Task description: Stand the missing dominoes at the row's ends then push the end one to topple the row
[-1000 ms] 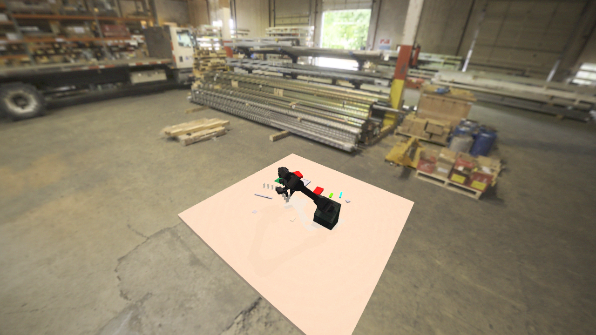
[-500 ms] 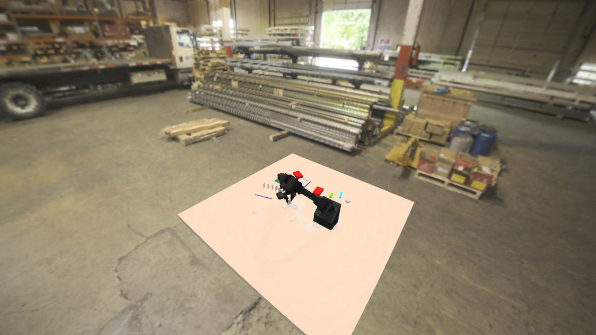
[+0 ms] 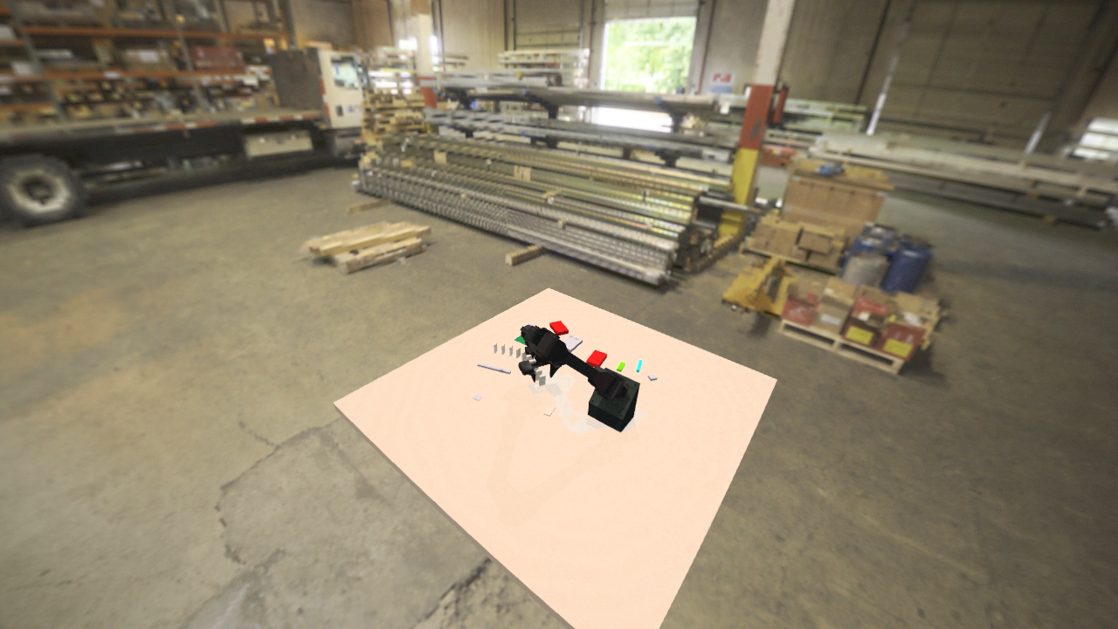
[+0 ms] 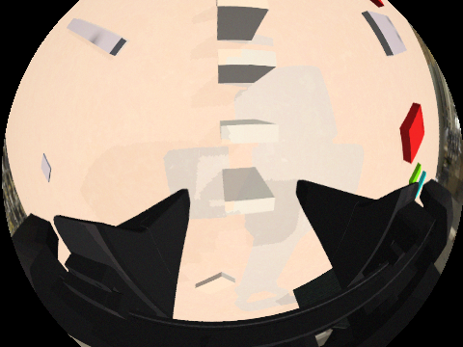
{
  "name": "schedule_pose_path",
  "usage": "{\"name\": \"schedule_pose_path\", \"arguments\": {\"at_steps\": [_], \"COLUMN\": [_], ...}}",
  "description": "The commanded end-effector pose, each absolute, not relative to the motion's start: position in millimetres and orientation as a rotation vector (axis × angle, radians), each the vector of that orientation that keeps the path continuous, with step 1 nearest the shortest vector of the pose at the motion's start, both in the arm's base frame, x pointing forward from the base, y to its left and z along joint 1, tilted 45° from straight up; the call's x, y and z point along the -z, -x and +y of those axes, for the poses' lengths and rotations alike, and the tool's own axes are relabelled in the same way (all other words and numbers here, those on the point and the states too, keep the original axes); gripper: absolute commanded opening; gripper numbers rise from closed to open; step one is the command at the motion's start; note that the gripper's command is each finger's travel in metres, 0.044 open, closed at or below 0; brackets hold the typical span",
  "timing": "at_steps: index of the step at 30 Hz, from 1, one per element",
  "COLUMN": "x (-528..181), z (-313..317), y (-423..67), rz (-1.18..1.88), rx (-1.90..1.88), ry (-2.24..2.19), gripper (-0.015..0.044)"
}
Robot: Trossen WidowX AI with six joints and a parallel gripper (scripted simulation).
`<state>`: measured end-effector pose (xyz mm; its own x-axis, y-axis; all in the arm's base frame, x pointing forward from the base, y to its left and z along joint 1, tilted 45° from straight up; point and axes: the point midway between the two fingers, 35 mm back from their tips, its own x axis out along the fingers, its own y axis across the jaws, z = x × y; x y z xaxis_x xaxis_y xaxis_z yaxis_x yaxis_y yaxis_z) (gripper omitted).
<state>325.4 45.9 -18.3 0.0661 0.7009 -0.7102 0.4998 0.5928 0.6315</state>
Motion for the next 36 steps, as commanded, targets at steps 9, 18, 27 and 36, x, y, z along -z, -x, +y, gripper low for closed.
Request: {"name": "schedule_pose_path", "arguments": {"at_steps": [9, 18, 27, 36], "x": [-30.3, -74.6, -82.7, -80.1], "z": [-8.5, -47.4, -0.3, 69.0], "y": [-327.9, -316.9, -292.2, -229.0], "rz": [1.584, 1.585, 1.643, 1.697], "rx": [-0.19, -0.197, 0.041, 0.471], "ry": [-1.03, -1.031, -1.246, -1.626], "gripper": [0.044, 0.044, 0.044, 0.044]}}
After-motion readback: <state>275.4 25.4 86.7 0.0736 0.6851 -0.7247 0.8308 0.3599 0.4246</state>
